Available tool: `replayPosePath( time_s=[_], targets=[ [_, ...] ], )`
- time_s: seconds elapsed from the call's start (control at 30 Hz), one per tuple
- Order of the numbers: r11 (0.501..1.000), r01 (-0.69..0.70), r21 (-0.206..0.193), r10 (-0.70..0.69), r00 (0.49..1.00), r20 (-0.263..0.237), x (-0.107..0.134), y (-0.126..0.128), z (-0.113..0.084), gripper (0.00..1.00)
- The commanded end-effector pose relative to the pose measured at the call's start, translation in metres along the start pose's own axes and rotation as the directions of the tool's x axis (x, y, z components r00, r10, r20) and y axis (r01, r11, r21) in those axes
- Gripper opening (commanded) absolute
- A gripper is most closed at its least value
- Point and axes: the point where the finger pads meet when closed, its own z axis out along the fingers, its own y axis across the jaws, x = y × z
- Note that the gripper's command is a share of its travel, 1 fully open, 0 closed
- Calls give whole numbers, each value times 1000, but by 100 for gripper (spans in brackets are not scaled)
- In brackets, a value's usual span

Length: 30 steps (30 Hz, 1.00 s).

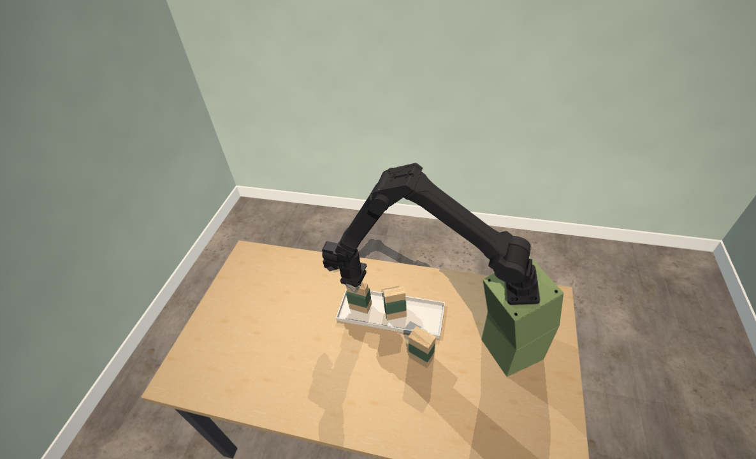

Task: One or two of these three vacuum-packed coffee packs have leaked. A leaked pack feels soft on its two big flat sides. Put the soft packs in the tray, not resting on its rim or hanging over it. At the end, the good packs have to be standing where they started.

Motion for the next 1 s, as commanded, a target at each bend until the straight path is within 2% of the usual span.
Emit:
replayPosePath(
  time_s=[0.0,0.97],
  targets=[
    [1000,8,-1,-8,999,35,-23,7,5,26],
    [1000,10,0,-10,999,41,-26,7,4,26]
  ],
)
